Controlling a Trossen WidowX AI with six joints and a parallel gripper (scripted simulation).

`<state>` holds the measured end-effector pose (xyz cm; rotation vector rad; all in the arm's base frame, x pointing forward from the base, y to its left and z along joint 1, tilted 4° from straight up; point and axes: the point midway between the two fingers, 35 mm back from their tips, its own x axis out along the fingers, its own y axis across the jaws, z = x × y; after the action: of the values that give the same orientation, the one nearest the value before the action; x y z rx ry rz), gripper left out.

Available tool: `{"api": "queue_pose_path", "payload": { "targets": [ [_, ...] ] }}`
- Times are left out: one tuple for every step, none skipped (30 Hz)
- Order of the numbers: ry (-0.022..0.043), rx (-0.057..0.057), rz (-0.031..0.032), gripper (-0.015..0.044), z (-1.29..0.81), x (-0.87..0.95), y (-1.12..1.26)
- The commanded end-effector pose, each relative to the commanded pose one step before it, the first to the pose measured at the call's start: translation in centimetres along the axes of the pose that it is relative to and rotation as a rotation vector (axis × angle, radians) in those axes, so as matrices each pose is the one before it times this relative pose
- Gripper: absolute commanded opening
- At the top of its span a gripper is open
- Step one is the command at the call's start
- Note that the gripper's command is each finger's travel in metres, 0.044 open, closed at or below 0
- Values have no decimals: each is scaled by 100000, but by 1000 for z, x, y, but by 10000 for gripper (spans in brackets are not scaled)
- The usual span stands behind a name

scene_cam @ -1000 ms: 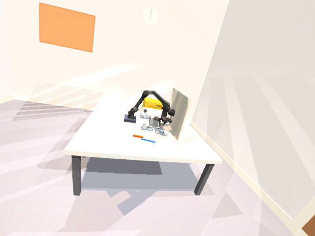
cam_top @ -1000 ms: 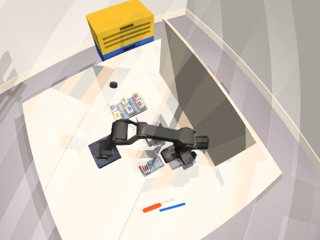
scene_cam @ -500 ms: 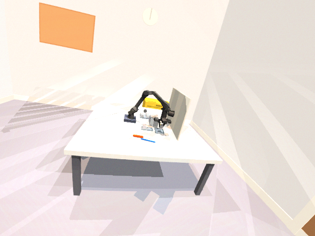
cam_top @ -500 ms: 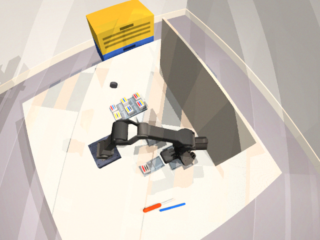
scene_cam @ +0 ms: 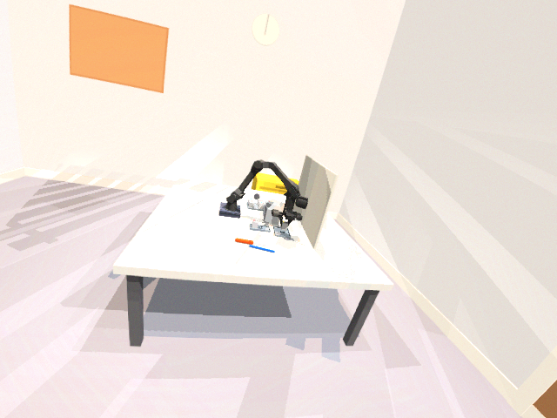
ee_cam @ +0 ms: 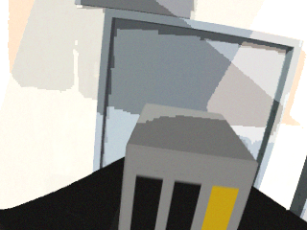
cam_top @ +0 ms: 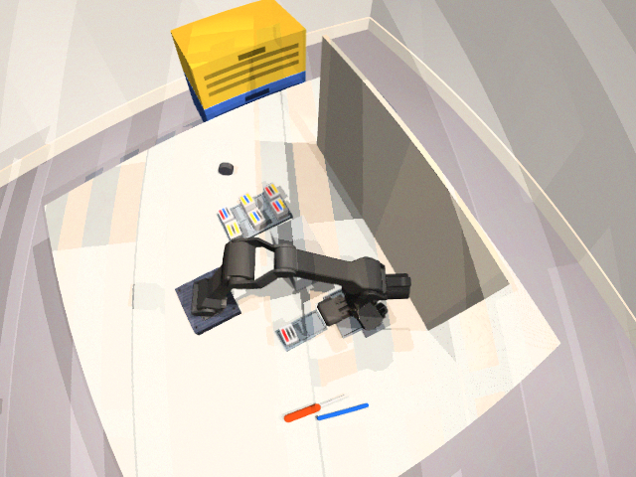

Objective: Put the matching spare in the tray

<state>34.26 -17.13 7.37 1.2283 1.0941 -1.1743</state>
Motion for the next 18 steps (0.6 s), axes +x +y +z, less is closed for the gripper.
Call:
{"api": "queue_pose_path", "payload": {
  "targets": [
    [30,454,-796,0,-26,618,-176],
    [1,0,-2,0,-8,73,-15],
    [1,0,-2,0,-8,72,-16],
    [1,0,-2,0,-8,72,-16],
    [1,0,-2,0,-8,72,-16],
    [1,0,-2,0,-8,72,-16],
    [1,0,-2,0,-8,72,-16],
    [1,0,-2,0,-8,72,-17],
    [1,0,-2,0,-8,72,-17],
    [1,0,-2,0,-8,72,-17],
    [1,0,-2,0,-8,72,-17],
    [1,0,-2,0,-8,72,-17],
    [1,0,-2,0,-8,72,-17],
    [1,0,-2,0,-9,72,-18],
    [1,0,-2,0,-9,72,-18],
    [1,0,-2,0,-9,72,-18],
    [1,0,-2,0,-9,72,-18],
    [1,0,-2,0,-7,59,-15]
  ]
}}
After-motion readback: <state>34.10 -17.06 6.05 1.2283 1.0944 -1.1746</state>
